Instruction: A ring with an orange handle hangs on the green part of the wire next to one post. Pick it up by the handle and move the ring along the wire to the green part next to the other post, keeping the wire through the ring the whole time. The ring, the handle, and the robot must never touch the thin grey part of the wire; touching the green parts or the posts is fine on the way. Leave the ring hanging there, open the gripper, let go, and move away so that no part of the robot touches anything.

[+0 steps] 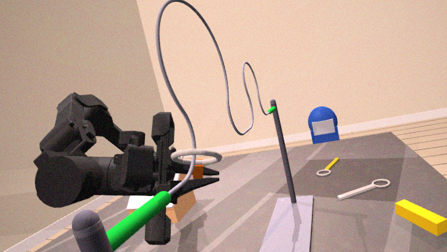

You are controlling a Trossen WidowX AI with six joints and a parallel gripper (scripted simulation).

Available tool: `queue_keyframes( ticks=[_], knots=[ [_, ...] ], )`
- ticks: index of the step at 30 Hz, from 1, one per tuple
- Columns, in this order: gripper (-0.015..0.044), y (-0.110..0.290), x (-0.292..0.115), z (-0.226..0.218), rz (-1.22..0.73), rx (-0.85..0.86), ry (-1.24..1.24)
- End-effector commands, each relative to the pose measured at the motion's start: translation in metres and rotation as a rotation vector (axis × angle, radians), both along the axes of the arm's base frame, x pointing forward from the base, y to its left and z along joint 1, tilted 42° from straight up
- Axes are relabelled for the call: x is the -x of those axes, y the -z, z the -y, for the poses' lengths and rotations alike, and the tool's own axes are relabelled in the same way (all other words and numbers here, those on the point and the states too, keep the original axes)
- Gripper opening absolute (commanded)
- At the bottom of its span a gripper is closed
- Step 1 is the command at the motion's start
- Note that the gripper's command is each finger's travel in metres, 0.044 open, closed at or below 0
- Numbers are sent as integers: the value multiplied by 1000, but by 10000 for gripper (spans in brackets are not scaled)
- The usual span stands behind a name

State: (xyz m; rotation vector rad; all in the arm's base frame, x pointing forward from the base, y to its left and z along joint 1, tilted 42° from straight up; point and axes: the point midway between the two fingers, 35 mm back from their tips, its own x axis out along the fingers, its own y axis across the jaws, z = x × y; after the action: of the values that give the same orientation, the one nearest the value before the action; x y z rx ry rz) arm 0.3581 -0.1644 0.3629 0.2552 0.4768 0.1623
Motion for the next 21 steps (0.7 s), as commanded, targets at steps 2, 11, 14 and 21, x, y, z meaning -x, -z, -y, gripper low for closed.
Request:
queue_keyframes(
  ticks=[2, 11, 14, 21],
  knots=[
    [-150, -6, 2, -13, 2, -66, -11],
    [-150, -13, 4, -28, -8, -179, -15],
    [-150, -15, 4, -32, -10, -211, -16],
    [-150, -21, 6, -42, -17, -290, -18]
  ],
)
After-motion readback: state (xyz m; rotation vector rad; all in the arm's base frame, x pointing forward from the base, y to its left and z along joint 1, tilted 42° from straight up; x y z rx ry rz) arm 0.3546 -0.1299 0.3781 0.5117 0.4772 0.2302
